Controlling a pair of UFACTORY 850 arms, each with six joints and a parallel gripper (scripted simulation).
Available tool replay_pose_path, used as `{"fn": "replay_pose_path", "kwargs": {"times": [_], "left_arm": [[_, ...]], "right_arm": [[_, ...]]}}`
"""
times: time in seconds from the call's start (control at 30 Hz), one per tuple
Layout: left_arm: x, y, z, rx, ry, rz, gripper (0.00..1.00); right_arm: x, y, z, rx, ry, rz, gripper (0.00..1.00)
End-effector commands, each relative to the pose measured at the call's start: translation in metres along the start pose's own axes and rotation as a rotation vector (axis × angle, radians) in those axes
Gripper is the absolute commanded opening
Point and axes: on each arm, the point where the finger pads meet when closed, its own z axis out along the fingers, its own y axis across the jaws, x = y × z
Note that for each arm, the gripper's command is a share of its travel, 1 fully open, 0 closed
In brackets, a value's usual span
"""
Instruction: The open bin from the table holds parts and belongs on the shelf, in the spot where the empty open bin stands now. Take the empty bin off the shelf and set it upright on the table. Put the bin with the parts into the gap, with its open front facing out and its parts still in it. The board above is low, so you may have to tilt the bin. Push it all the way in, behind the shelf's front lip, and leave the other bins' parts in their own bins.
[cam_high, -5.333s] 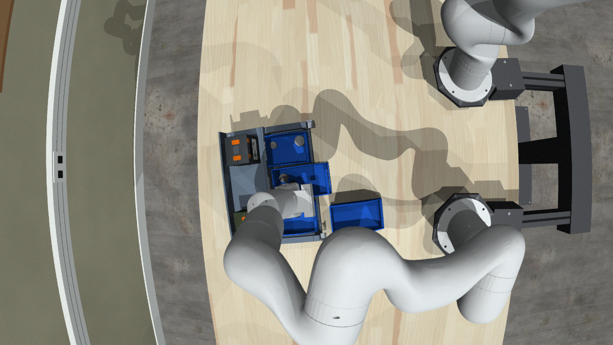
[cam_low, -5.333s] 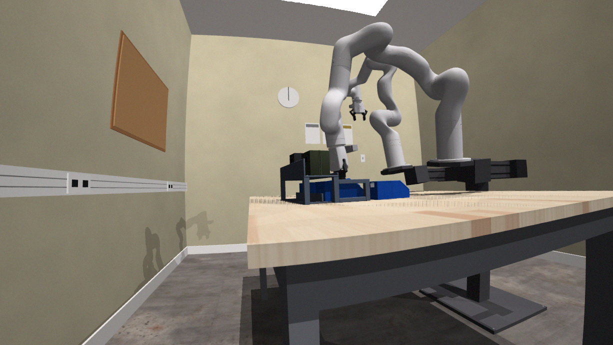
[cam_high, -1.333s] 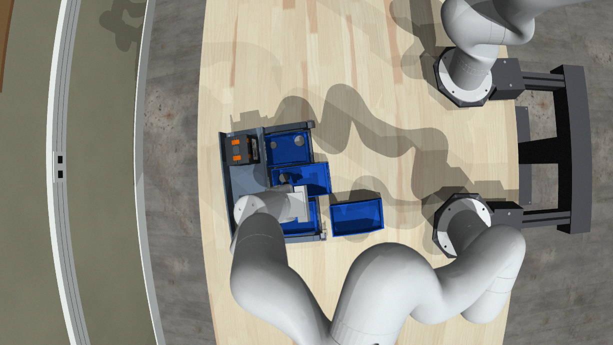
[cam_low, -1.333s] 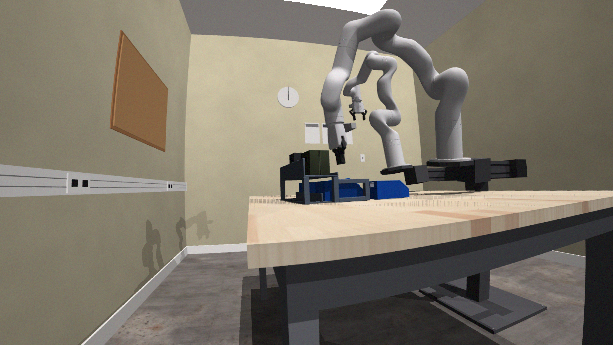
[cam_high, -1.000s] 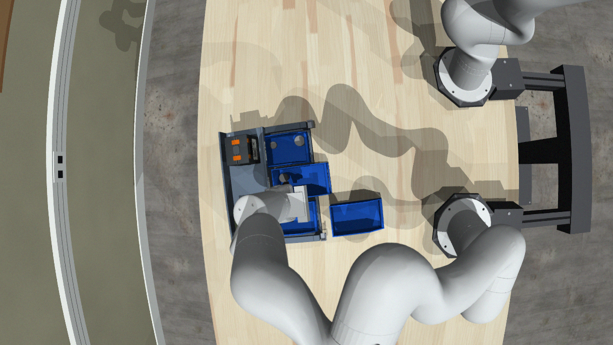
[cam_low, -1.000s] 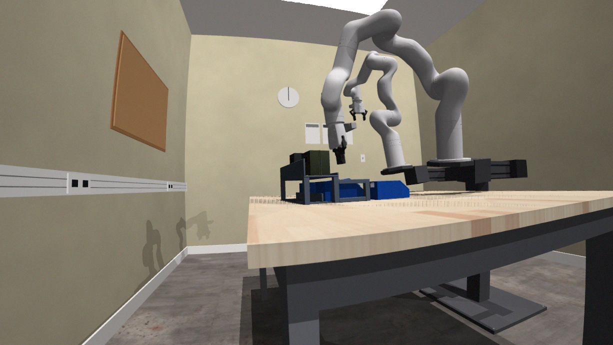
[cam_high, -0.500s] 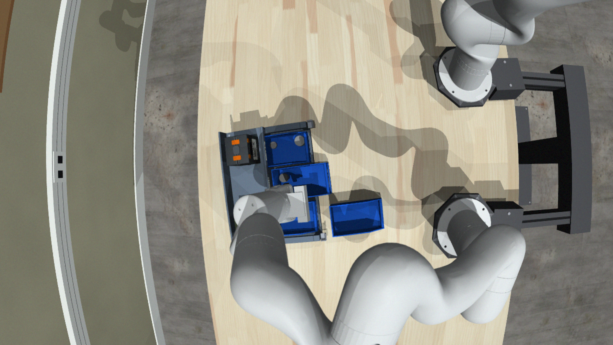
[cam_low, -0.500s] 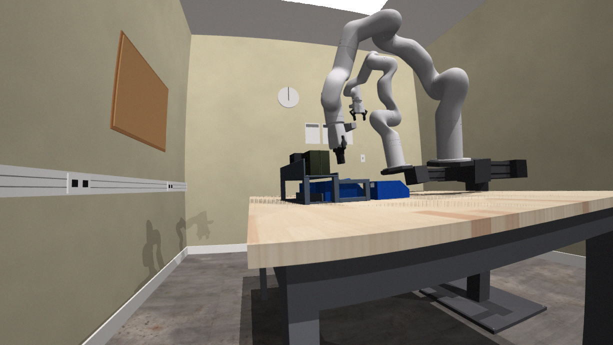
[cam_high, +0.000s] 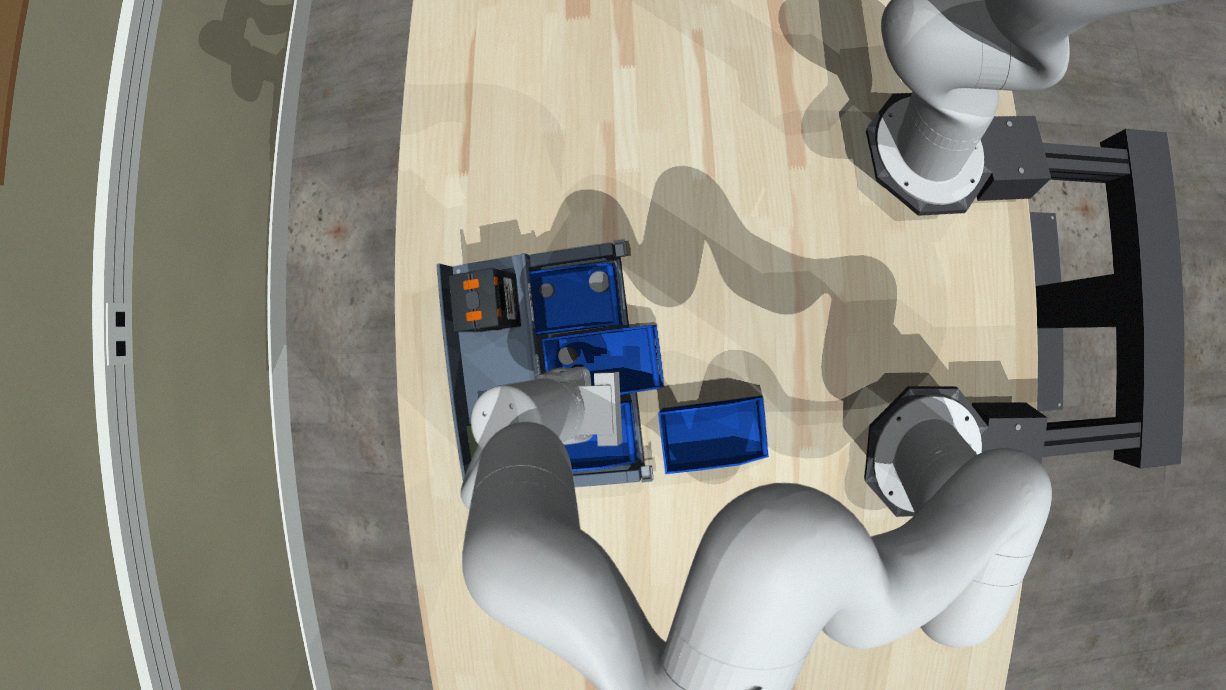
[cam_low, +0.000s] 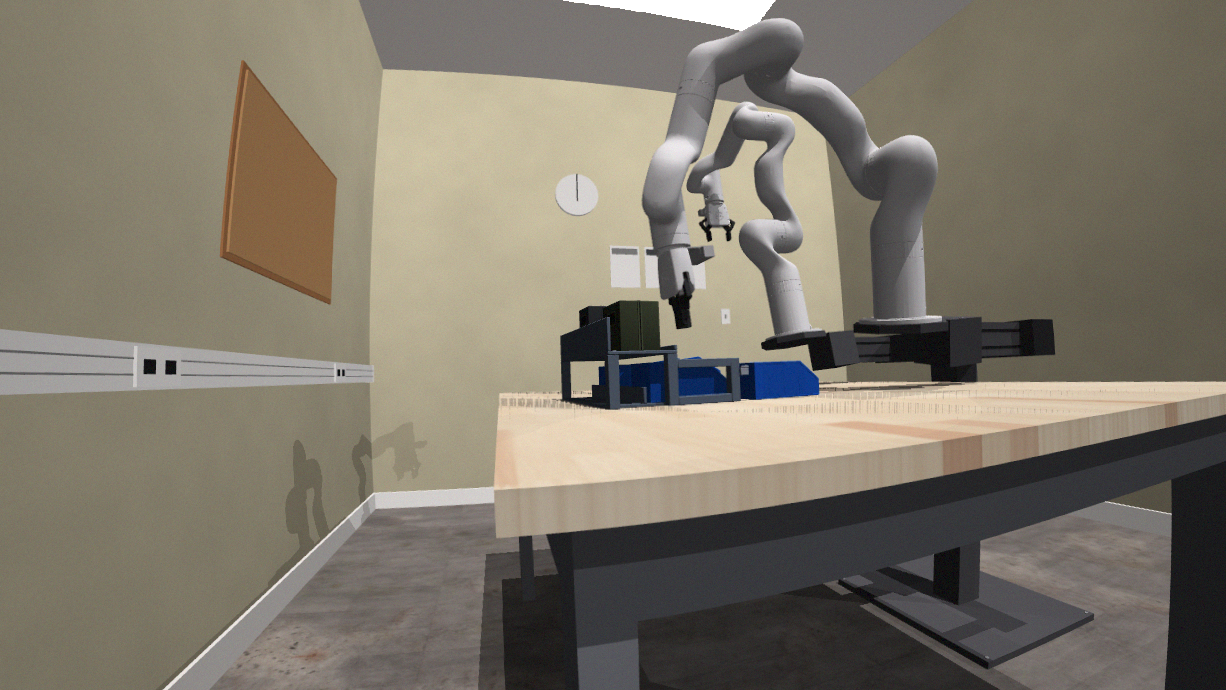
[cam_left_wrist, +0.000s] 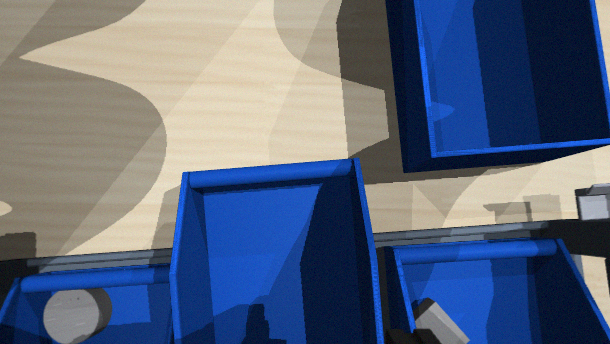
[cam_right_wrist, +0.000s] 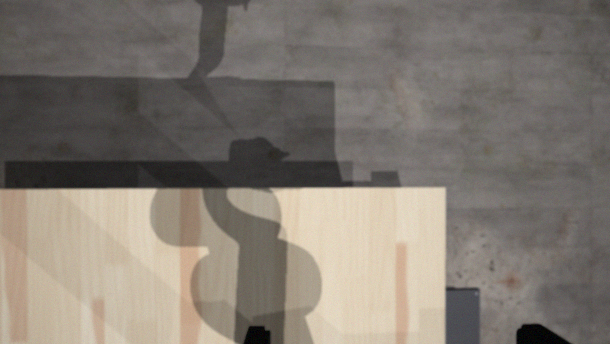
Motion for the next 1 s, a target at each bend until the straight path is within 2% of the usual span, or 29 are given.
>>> {"fn": "replay_pose_path", "kwargs": {"times": [0.0,0.3,0.37,0.4,0.87,0.93,0.97], "left_arm": [[0.016,-0.007,0.007,-0.036,-0.03,0.271,0.0],[0.043,-0.021,0.016,-0.073,-0.061,0.68,0.0],[0.043,-0.021,0.016,-0.073,-0.061,0.68,0.0],[0.052,-0.026,0.019,-0.08,-0.067,0.805,0.0],[0.096,-0.049,0.03,-0.088,-0.086,1.338,0.0],[0.096,-0.049,0.03,-0.088,-0.086,1.338,0.0],[0.104,-0.052,0.032,-0.085,-0.088,1.415,0.0]], "right_arm": [[0.0,0.0,-0.001,0.0,0.002,0.0,1.0],[0.0,0.0,-0.001,0.0,0.002,0.0,1.0],[0.0,0.0,-0.001,0.0,0.002,0.0,1.0],[0.0,0.0,-0.001,0.0,0.002,0.0,1.0],[0.0,0.0,-0.001,0.0,0.002,0.0,1.0],[0.0,0.0,-0.001,0.0,0.002,0.0,1.0],[0.0,0.0,-0.001,0.0,0.002,0.0,1.0]]}}
